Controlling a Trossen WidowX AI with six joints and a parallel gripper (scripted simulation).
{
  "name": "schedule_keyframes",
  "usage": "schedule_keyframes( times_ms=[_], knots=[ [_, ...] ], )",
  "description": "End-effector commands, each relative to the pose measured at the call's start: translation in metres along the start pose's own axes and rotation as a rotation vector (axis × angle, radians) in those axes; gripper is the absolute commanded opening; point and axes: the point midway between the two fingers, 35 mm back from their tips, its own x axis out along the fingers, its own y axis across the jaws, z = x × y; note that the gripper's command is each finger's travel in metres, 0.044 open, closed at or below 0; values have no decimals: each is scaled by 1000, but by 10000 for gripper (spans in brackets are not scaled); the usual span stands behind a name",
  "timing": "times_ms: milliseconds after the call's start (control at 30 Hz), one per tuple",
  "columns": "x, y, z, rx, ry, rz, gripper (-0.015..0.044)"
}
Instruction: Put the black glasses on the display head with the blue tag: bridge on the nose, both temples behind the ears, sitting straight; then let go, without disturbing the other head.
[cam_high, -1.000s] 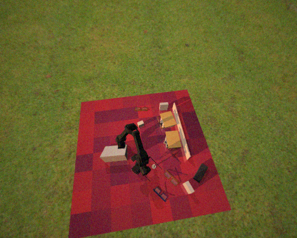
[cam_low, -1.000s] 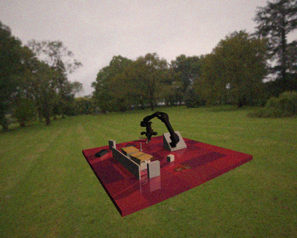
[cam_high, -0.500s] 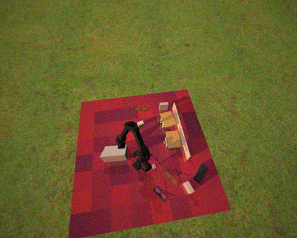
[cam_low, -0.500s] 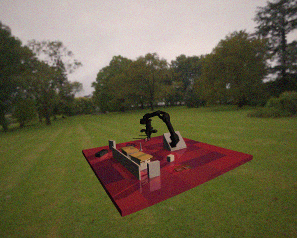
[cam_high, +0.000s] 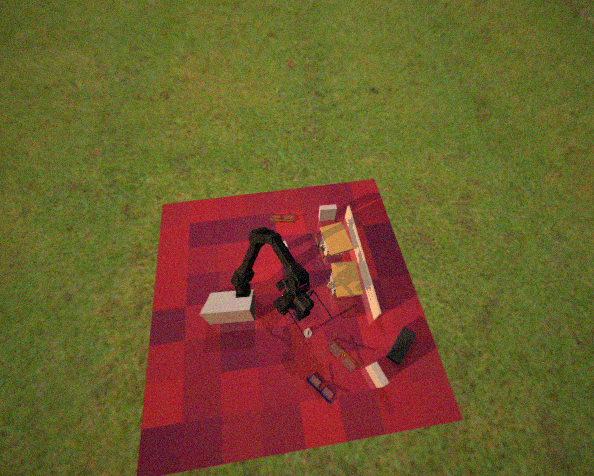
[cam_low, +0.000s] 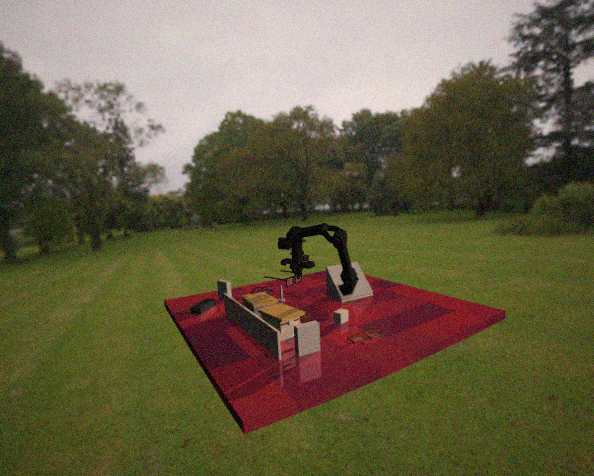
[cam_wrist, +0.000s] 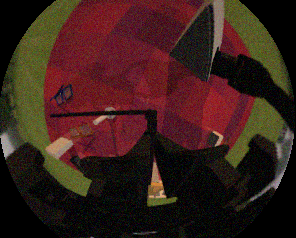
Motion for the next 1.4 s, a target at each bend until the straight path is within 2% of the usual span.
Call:
schedule_keyframes(
  times_ms=[0,733,1367],
  knots=[
    [-2,-21,-19,48,5,5,0],
    [10,-139,-83,294,14,-35,0],
    [21,-139,-85,297,14,-32,0]
  ],
)
